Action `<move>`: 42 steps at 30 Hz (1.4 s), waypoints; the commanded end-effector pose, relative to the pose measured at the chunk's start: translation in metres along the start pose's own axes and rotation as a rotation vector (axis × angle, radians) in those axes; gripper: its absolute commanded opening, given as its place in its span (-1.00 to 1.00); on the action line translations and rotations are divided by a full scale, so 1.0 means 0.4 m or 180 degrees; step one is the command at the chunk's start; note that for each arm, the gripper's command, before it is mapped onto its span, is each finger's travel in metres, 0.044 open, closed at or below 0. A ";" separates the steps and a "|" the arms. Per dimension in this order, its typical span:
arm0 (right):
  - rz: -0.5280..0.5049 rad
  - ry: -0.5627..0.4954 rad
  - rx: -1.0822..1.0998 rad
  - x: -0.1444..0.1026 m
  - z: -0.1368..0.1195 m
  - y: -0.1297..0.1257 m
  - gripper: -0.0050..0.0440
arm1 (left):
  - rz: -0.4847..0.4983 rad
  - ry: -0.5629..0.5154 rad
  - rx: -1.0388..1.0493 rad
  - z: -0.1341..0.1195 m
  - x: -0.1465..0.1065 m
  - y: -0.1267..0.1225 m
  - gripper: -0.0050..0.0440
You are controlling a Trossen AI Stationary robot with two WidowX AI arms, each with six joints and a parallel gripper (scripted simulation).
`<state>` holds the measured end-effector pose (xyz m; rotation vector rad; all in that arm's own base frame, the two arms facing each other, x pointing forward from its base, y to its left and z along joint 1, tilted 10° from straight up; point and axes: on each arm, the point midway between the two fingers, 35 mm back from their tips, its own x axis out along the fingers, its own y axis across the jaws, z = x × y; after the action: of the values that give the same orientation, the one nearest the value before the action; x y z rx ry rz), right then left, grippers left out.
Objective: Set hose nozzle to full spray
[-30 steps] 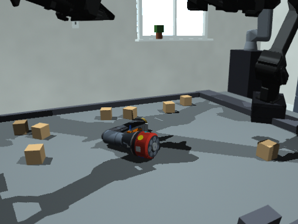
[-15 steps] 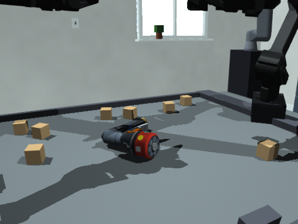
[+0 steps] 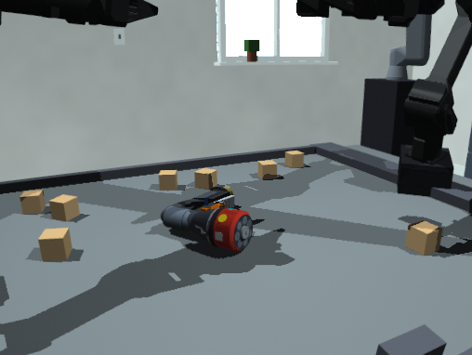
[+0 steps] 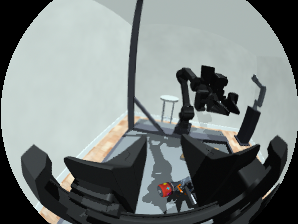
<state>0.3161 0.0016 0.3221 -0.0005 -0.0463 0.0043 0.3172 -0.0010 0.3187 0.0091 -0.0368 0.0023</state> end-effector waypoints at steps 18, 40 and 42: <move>0.0010 -0.0061 0.0006 -0.003 0.018 0.001 -0.09 | -0.0016 -0.0099 -0.0018 0.035 -0.003 -0.002 0.18; 0.0009 -0.0061 0.0006 -0.003 0.018 0.001 -0.09 | -0.0017 -0.0096 -0.0019 0.032 -0.004 -0.003 0.18; 0.0009 -0.0061 0.0006 -0.003 0.018 0.001 -0.09 | -0.0017 -0.0095 -0.0019 0.032 -0.004 -0.003 0.18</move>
<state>0.3161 0.0016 0.3221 -0.0005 -0.0463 0.0043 0.3172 -0.0017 0.3244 0.0065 -0.0482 -0.0002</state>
